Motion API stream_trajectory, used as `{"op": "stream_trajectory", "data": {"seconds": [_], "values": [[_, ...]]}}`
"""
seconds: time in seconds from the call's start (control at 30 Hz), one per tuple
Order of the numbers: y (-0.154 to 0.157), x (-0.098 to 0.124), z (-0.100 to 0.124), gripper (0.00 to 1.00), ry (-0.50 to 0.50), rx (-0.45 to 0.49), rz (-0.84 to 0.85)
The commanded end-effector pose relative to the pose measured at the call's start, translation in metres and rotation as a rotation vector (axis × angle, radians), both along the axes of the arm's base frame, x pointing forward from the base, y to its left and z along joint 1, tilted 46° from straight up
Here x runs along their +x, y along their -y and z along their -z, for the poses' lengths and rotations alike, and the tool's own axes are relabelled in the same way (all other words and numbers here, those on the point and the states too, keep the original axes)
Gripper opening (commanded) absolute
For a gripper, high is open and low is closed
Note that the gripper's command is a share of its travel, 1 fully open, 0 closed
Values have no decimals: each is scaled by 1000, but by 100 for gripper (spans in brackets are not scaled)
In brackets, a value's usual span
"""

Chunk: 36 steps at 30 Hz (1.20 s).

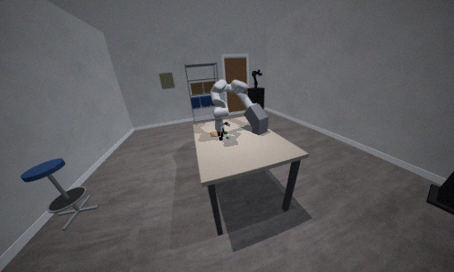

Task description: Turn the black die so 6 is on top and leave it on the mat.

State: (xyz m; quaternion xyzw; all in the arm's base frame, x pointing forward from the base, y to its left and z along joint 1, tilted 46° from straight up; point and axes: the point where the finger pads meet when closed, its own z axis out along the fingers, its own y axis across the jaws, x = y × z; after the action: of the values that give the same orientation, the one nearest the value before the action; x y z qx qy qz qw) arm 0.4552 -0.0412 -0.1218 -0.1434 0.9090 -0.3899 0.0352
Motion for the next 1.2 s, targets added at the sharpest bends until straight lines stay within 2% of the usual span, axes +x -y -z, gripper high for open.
{"op": "stream_trajectory", "data": {"seconds": [0.0, 0.53, 1.17], "values": [[3, 2, 3, 47, 2, 1, -1], [20, 6, 20, 47, 2, 1, -1], [21, 7, 21, 47, 2, 1, -1]]}}
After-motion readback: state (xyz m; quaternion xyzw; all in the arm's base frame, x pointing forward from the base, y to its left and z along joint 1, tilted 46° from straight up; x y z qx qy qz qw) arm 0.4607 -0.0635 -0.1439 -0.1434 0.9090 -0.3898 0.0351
